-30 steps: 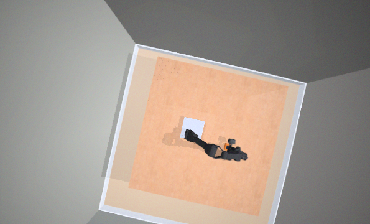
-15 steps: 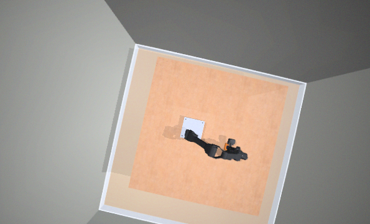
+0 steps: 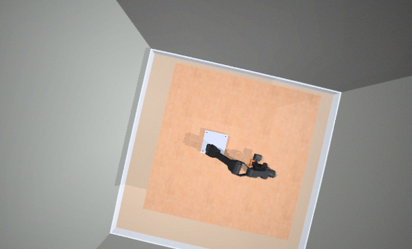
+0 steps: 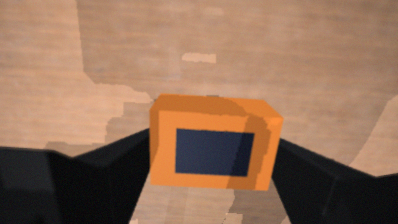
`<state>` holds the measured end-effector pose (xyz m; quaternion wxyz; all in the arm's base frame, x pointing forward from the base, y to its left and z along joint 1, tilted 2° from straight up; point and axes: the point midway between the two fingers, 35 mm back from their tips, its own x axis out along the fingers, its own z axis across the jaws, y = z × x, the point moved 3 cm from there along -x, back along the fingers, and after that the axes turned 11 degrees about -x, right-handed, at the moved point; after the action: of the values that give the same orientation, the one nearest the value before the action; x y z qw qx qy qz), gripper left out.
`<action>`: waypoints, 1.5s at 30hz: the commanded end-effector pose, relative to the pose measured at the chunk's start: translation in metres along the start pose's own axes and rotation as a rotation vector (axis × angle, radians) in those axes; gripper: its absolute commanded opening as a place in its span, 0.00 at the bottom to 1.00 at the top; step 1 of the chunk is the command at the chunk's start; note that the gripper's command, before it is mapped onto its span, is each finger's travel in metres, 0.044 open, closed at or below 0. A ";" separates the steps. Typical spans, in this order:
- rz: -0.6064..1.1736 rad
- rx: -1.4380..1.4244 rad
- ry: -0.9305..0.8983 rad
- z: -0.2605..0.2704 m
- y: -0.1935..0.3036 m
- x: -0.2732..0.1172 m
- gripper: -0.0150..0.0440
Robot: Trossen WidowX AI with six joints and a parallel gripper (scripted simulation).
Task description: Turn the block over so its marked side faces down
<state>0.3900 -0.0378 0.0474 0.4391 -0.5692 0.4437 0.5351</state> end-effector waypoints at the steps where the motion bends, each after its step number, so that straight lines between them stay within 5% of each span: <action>1: -0.010 0.002 -0.001 0.000 -0.002 -0.022 0.25; 45: -0.531 0.003 0.100 0.004 0.018 -0.014 0.25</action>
<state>0.3748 -0.0385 0.0592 0.5355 -0.6779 0.3203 0.3886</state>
